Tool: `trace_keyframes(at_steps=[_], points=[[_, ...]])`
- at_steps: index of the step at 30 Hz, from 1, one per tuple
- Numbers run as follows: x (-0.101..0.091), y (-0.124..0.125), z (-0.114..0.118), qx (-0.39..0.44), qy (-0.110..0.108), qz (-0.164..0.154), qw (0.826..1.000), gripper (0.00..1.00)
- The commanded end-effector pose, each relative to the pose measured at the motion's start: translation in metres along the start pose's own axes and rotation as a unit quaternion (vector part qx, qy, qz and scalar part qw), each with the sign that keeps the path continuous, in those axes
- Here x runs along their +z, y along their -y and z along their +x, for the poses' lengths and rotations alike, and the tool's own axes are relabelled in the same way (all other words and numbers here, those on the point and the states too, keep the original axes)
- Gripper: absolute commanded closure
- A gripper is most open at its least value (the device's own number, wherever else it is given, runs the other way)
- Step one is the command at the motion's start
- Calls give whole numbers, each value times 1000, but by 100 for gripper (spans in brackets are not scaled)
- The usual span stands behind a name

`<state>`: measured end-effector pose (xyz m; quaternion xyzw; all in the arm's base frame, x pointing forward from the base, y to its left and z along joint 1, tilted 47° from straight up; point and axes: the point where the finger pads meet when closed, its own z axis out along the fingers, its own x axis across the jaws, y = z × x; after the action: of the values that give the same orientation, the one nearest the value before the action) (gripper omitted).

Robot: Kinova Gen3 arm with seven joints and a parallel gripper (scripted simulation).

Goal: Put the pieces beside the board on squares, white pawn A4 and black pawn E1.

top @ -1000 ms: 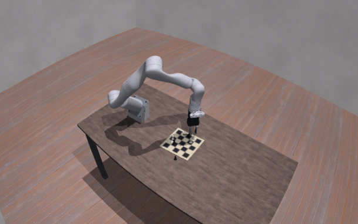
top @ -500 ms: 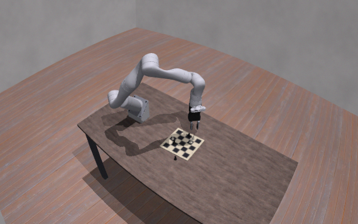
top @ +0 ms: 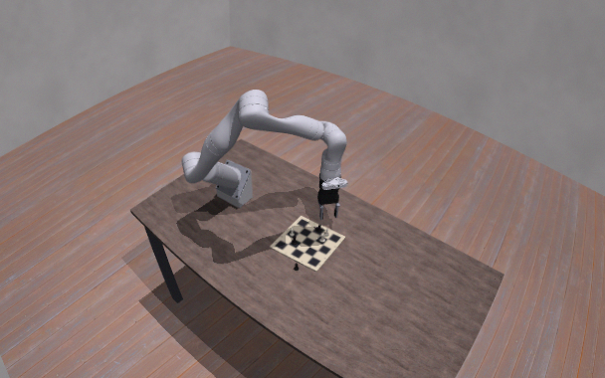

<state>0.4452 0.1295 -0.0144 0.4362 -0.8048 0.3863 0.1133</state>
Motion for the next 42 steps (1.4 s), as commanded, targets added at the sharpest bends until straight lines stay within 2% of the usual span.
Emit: trace_keyframes(at_steps=[1,15,22,28,30,35,42], points=[[-1,0,-1,0,1,0,1000,0],[-1,7,4,27,1,1,1000,0],[1,30,20,121,-1,3,993,0],[3,59,45,253,-2,5,967,0],[3,59,45,253,-2,5,967,0],[5,86,70,382,-2,5,924,0],[8,119,107,551,-1,4,834,0]])
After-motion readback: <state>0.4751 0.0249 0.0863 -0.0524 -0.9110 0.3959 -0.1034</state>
